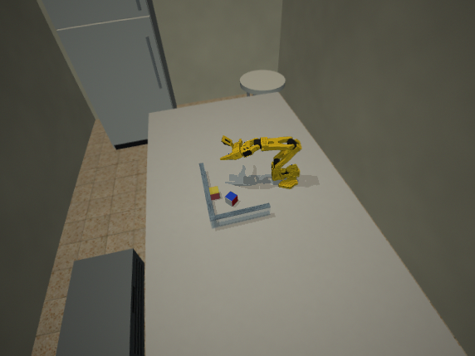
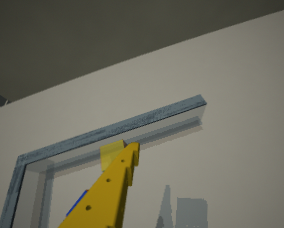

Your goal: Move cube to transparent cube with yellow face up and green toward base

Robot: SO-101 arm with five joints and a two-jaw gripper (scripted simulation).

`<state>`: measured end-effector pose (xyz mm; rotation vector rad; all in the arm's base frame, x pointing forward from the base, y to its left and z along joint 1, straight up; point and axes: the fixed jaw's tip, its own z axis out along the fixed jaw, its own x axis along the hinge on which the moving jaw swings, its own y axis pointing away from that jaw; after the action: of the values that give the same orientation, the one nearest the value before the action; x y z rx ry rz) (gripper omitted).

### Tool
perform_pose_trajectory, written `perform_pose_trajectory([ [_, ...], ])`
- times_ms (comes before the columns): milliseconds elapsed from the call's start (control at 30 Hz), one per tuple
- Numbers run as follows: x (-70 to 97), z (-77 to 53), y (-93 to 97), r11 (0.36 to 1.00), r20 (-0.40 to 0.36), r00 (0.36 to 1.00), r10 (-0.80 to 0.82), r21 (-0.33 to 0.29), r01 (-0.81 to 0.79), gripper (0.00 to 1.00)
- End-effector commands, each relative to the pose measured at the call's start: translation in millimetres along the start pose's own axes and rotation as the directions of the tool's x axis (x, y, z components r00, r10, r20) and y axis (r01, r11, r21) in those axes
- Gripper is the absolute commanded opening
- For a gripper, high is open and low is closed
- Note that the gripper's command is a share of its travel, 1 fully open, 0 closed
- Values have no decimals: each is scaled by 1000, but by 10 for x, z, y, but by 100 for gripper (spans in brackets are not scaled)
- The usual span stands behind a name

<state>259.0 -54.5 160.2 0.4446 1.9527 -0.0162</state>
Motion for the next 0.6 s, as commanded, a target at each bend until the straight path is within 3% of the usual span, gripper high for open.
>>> perform_pose_trajectory([
  [0, -6, -6, 1, 1000, 3, 1000, 1, -1, -1, 100],
  [533, -6, -6, 1, 1000, 3, 1000, 1, -1, -1, 100],
  [567, 95, 25, -20, 1000, -38, 999, 1, 8, -1, 100],
])
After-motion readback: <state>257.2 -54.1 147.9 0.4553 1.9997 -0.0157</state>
